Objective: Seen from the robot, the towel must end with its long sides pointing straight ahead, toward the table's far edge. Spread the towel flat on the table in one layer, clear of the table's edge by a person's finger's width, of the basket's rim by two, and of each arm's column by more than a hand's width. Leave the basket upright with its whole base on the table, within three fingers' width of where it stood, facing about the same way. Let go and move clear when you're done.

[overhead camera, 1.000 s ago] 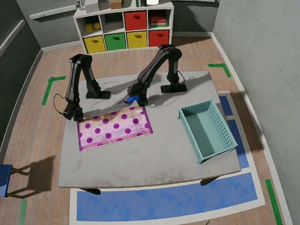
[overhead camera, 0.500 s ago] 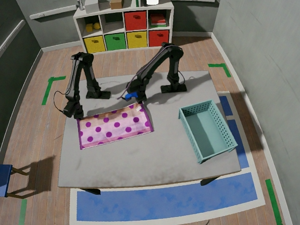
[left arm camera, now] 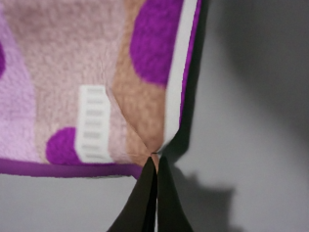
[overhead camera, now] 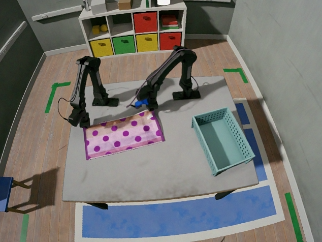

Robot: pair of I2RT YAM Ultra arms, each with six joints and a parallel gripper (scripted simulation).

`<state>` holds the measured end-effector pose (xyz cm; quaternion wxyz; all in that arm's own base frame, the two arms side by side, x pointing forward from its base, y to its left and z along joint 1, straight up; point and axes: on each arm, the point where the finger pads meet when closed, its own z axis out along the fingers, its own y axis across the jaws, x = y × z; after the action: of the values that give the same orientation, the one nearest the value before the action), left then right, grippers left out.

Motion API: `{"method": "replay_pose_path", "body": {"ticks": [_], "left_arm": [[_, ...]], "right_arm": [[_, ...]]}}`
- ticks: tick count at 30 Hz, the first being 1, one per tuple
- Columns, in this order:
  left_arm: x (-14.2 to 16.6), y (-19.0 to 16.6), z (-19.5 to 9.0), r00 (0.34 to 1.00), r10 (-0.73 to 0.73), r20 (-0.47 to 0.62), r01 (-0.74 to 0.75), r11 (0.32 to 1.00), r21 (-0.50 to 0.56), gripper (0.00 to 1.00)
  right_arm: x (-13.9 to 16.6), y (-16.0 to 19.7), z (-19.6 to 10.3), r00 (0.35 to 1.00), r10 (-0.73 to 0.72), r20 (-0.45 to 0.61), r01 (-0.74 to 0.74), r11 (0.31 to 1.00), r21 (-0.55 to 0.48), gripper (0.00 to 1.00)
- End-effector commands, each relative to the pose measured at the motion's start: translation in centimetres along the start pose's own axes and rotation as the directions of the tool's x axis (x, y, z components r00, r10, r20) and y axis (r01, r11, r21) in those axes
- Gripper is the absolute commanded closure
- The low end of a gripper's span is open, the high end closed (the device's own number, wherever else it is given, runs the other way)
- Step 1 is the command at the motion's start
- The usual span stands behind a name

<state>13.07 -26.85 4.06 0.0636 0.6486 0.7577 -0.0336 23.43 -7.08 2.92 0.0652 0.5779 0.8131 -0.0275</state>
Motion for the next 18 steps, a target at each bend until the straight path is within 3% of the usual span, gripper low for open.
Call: {"method": "replay_pose_path", "body": {"ticks": [1, 2, 5, 10, 18], "left_arm": [[-0.2, -0.1, -0.3, 1.000, -0.002, 0.009, 0.002, 1.000, 0.005, 1.00], [0.6, 0.1, 1.2, 1.000, -0.005, -0.013, 0.006, 1.000, 0.020, 1.00], [0.6, 0.1, 1.2, 1.000, -0.005, -0.013, 0.006, 1.000, 0.020, 1.00], [-1.3, 1.2, -0.9, 0.998, -0.006, 0.064, 0.007, 1.000, -0.006, 1.00], [-0.6, 2.1, -1.3, 0.999, -0.014, 0.051, 0.014, 1.000, -0.002, 1.00]], "right_arm": [[-0.2, 0.1, -0.3, 1.000, 0.000, 0.006, 0.000, 1.000, 0.000, 1.00], [-0.5, 0.7, -1.7, 1.000, -0.004, 0.028, 0.004, 1.000, -0.020, 1.00], [-0.5, 0.7, -1.7, 1.000, -0.004, 0.028, 0.004, 1.000, -0.020, 1.00], [-0.5, 0.5, -1.9, 0.999, -0.024, 0.032, 0.025, 0.999, -0.023, 1.00], [-0.5, 0.1, -2.3, 0.999, -0.036, 0.041, 0.037, 0.999, -0.027, 1.00]]}}
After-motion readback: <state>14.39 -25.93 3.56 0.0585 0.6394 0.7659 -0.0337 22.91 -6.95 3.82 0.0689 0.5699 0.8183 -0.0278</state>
